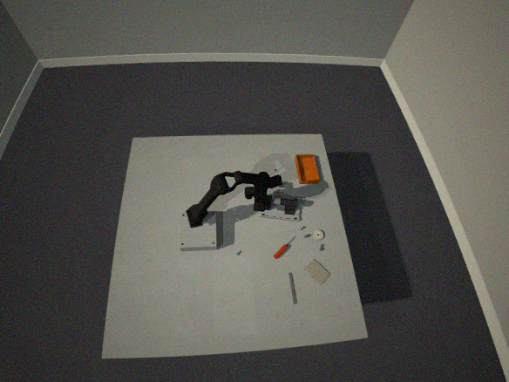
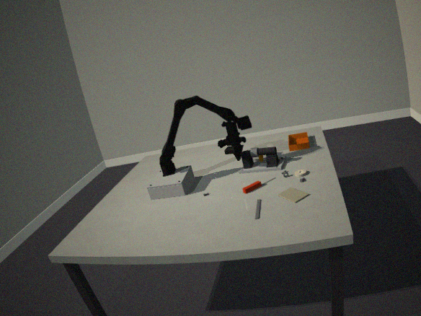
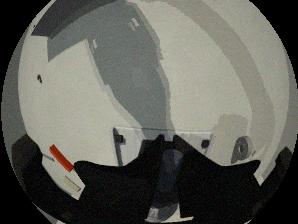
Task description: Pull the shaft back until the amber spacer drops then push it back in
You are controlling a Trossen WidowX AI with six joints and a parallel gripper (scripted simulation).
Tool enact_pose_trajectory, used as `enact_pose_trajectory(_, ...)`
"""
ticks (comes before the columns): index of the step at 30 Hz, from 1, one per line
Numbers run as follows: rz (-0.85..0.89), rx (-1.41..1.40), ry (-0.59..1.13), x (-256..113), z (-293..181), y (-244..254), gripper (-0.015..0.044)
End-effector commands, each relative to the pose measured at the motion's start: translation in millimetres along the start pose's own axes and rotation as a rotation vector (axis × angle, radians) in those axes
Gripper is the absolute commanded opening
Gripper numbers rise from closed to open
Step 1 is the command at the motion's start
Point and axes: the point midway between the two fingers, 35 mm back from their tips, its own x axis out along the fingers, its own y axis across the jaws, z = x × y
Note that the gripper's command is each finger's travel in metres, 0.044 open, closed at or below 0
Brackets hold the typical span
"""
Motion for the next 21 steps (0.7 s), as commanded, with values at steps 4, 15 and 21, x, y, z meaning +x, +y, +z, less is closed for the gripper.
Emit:
enact_pose_trajectory(4,0.003,-0.001,0.007,-0.6,-4.8,0.7,0.0)
enact_pose_trajectory(15,0.002,0.0,-0.005,0.0,-1.2,-0.1,0.0026)
enact_pose_trajectory(21,0.002,0.0,-0.005,0.0,-1.2,-0.1,0.0184)
